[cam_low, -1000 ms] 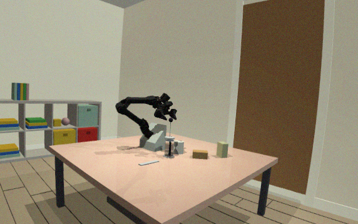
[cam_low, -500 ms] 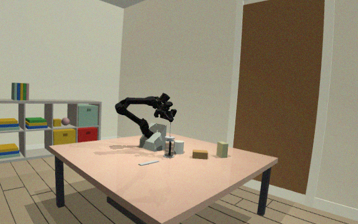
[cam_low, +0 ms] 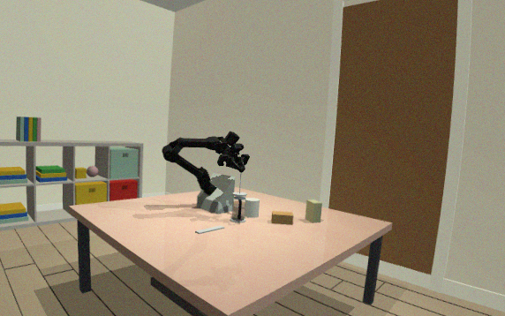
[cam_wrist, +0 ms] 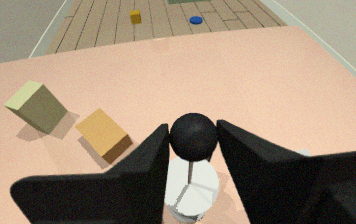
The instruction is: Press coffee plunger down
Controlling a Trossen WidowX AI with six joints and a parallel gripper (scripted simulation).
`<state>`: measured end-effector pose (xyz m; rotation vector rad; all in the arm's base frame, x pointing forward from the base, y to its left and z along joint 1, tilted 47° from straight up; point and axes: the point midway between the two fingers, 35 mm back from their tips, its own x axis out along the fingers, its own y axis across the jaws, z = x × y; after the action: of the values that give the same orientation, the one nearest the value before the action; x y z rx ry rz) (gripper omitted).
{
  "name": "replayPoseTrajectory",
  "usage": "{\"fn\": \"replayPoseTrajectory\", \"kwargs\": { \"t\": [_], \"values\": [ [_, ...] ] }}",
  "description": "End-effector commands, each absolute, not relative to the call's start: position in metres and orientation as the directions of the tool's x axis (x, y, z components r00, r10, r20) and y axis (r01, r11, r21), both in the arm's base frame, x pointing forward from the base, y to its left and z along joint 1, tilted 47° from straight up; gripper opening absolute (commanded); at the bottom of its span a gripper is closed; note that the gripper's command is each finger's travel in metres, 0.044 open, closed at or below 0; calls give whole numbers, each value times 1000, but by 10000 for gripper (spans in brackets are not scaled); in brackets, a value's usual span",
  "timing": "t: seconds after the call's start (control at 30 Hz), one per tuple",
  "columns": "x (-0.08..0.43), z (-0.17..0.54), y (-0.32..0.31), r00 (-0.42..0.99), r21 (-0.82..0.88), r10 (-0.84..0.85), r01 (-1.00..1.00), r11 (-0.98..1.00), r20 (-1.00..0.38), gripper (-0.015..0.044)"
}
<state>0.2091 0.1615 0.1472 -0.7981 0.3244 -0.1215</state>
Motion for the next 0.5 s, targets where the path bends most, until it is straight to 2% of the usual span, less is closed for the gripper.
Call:
{"fn": "replayPoseTrajectory", "kwargs": {
  "t": [0.0,0.47],
  "values": [
    [211,140,157,939,-715,-232,-19,698,-252,128],
    [218,121,147,935,-712,-236,-25,702,-266,128]
  ]
}}
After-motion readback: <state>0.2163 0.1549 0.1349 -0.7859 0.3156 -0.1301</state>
